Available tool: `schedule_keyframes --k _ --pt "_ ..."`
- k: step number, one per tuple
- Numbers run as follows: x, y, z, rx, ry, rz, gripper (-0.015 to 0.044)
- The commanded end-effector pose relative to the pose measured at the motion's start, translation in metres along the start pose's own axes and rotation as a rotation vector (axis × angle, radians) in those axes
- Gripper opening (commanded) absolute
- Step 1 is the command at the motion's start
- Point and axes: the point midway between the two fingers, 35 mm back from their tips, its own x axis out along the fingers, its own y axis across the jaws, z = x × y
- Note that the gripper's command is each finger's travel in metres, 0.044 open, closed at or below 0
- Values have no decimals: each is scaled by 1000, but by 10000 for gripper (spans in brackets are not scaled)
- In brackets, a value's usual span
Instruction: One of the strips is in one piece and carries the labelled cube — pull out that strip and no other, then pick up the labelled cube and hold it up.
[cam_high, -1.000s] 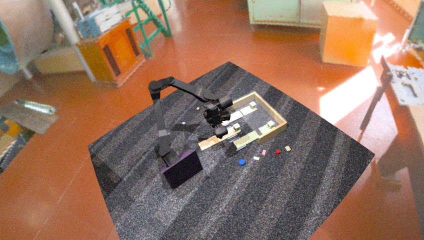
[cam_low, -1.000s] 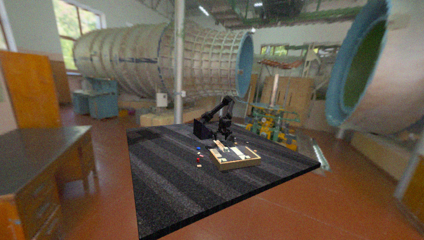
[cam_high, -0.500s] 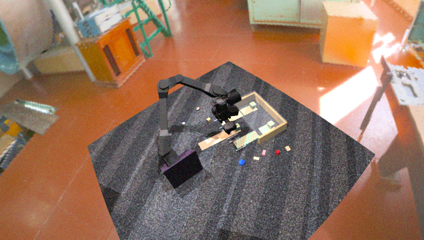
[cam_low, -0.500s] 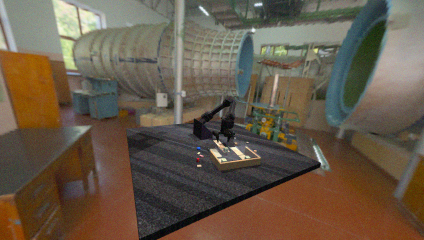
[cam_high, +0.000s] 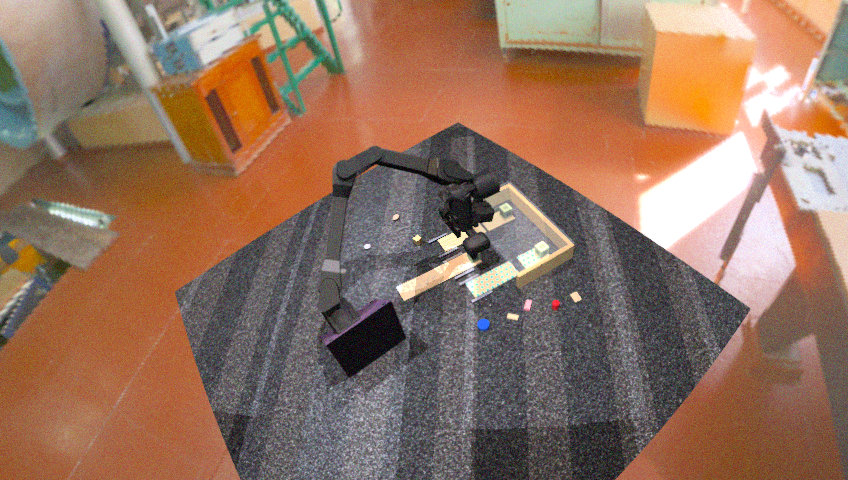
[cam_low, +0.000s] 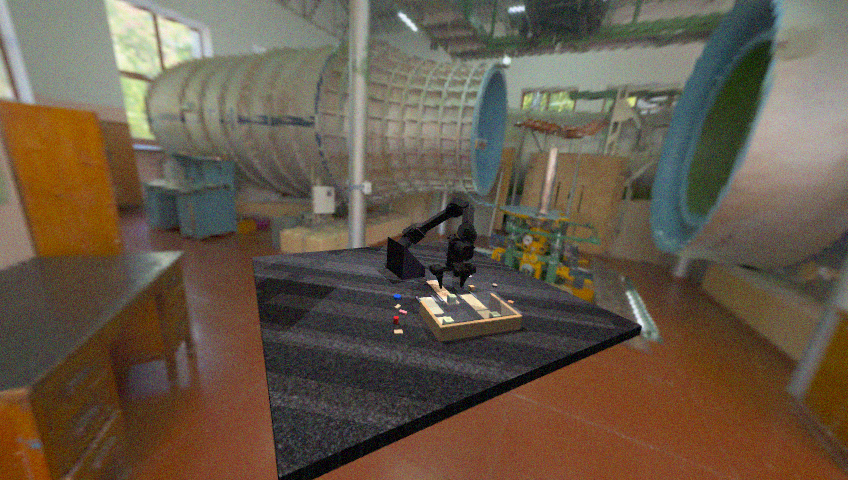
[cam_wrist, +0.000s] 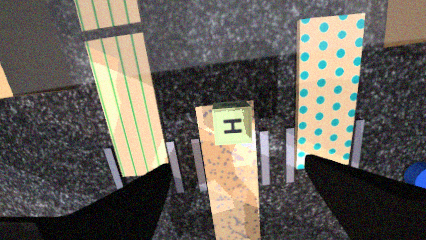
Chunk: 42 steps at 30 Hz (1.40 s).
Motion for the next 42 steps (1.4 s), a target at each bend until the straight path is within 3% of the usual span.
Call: schedule_keyframes --k 1,3,11,42 --pt "-3 0 15 -5 -3 -4 440" --pt "-4 0 19 -5 -3 -4 440" --pt "7 0 19 -5 -4 -4 250" --pt "52 0 18 -5 -3 -1 250"
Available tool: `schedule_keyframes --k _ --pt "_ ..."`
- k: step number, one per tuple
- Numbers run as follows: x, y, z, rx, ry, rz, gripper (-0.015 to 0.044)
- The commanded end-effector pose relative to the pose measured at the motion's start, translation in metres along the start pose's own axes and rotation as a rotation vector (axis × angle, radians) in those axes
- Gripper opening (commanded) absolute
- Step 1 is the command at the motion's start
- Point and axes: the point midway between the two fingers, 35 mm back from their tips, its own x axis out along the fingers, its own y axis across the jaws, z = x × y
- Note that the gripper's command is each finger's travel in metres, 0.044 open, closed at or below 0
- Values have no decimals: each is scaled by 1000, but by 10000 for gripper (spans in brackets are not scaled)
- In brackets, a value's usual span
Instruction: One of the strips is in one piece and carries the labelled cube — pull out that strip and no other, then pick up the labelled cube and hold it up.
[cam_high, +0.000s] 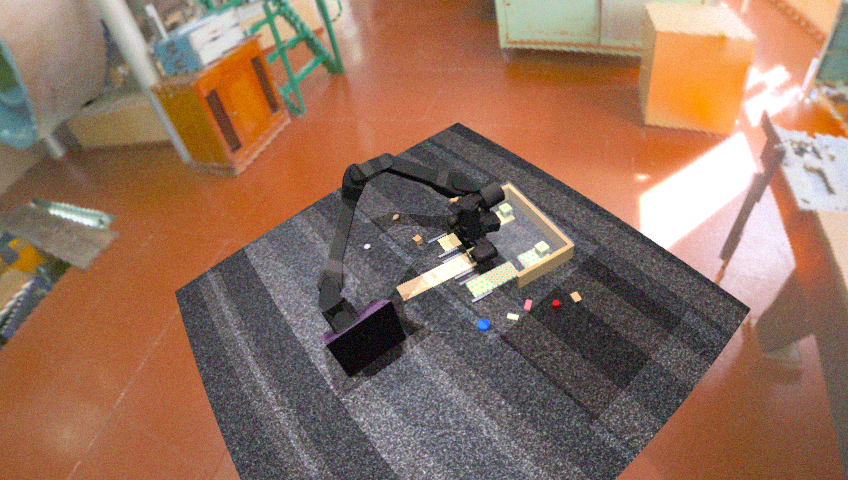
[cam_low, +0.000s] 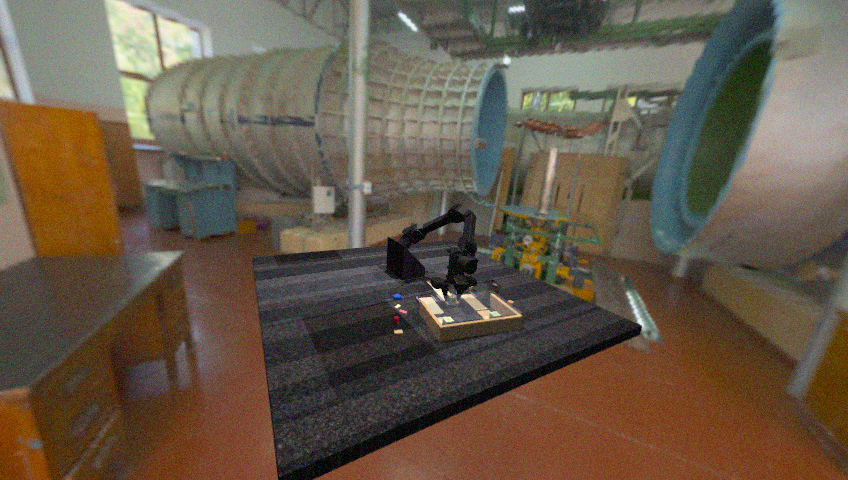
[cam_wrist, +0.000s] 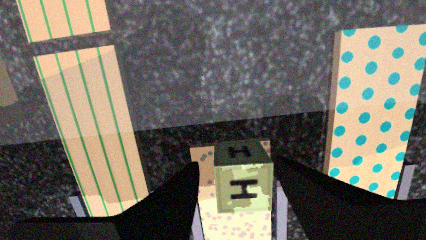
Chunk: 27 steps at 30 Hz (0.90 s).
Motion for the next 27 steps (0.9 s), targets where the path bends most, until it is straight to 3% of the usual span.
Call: schedule_keyframes --k 1,5,12,16,27 --pt "2 -1 -1 7 2 4 250" --pt "1 0 0 1 0 0 145" --pt "1 0 0 1 0 0 98" --pt "-2 -1 -2 1 0 0 0" --pt "-34 -15 -43 7 3 0 0"
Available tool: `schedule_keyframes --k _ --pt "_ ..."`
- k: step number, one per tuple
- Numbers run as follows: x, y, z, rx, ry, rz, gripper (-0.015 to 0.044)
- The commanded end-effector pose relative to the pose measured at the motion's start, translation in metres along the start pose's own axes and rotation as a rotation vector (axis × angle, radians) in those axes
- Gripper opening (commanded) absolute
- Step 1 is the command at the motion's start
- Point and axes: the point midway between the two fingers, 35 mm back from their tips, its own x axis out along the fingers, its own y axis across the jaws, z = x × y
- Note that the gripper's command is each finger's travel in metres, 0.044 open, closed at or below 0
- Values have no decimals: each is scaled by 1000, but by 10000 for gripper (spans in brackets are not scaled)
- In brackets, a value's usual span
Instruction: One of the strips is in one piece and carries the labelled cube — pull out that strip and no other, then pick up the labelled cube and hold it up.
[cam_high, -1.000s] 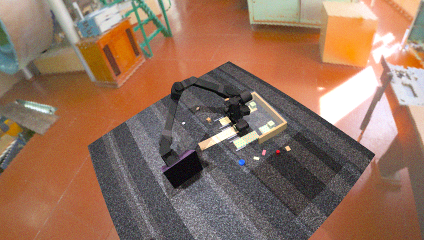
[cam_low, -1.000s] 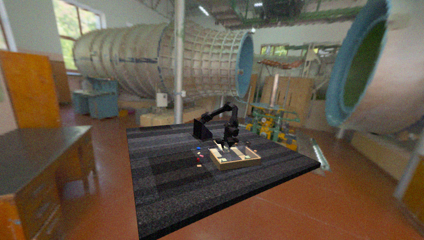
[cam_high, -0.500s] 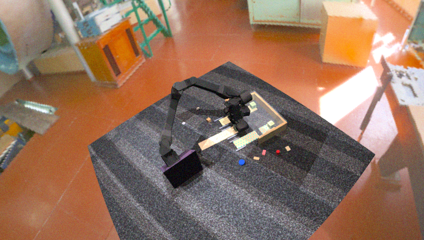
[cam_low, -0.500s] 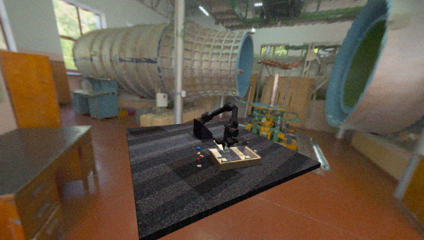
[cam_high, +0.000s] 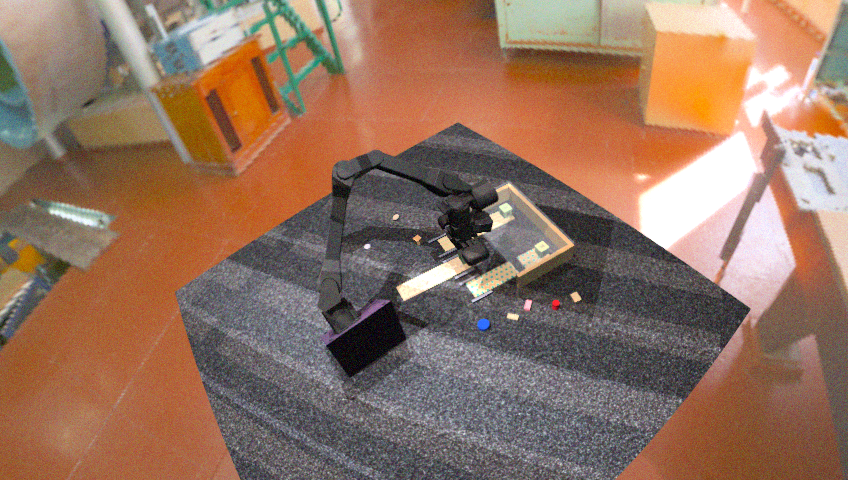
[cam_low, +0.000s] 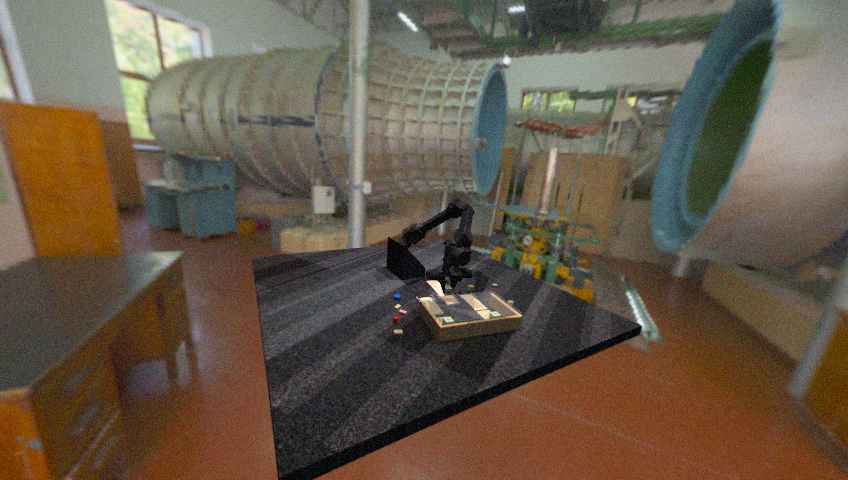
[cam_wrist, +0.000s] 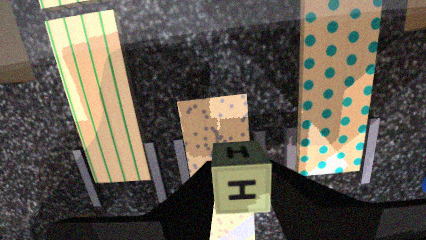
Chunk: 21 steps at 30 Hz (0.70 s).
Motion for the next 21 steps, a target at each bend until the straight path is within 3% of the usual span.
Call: schedule_keyframes --k 1,21 --pt "-12 -6 -18 4 2 -3 0" --pt "-18 -23 -70 5 4 -3 0"
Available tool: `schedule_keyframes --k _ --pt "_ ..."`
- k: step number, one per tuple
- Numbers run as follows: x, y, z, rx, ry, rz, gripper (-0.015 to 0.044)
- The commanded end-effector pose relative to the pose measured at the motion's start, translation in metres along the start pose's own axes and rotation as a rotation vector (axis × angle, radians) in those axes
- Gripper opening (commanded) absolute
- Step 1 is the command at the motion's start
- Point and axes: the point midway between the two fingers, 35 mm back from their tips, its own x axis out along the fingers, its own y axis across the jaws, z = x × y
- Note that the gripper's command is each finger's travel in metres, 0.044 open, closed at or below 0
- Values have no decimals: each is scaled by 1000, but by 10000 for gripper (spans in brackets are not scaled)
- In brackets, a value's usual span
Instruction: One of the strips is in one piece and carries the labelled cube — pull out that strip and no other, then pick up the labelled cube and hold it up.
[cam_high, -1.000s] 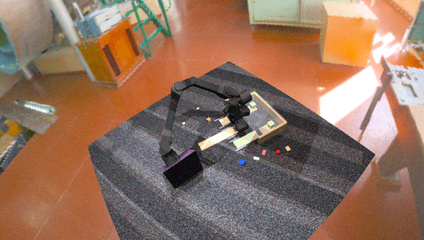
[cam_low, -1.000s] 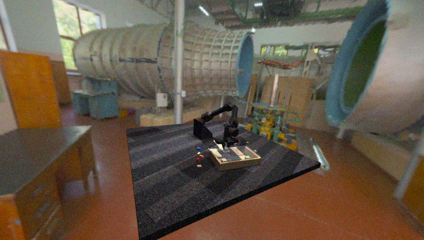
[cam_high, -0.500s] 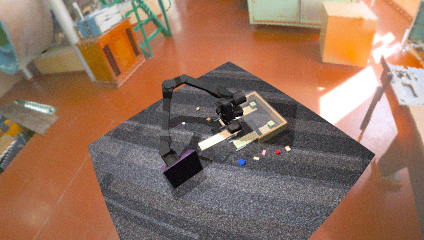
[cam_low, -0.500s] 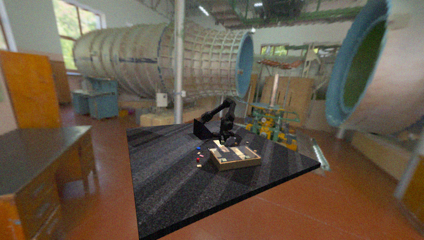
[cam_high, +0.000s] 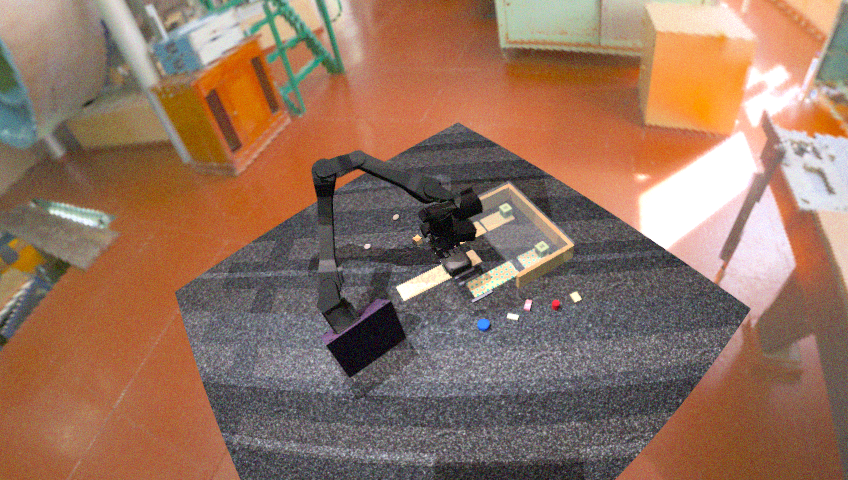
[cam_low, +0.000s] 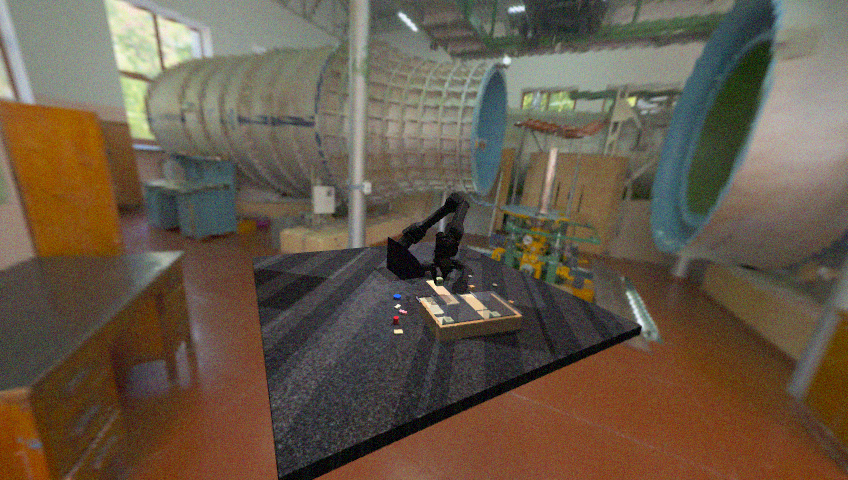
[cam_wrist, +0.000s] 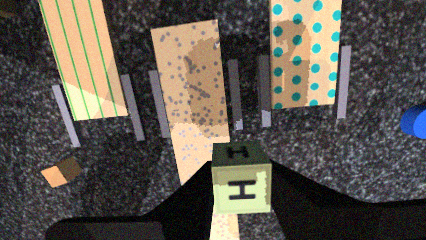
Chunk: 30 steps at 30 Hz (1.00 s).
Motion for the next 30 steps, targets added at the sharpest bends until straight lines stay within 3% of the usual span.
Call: schedule_keyframes --k 1,6,12,30 --pt "-1 -5 -15 1 -3 -2 0" --pt "-4 -7 -20 2 -3 -2 0" --pt "-36 -7 -20 2 -3 -3 0" --pt "-37 -7 -21 3 -3 -3 0"
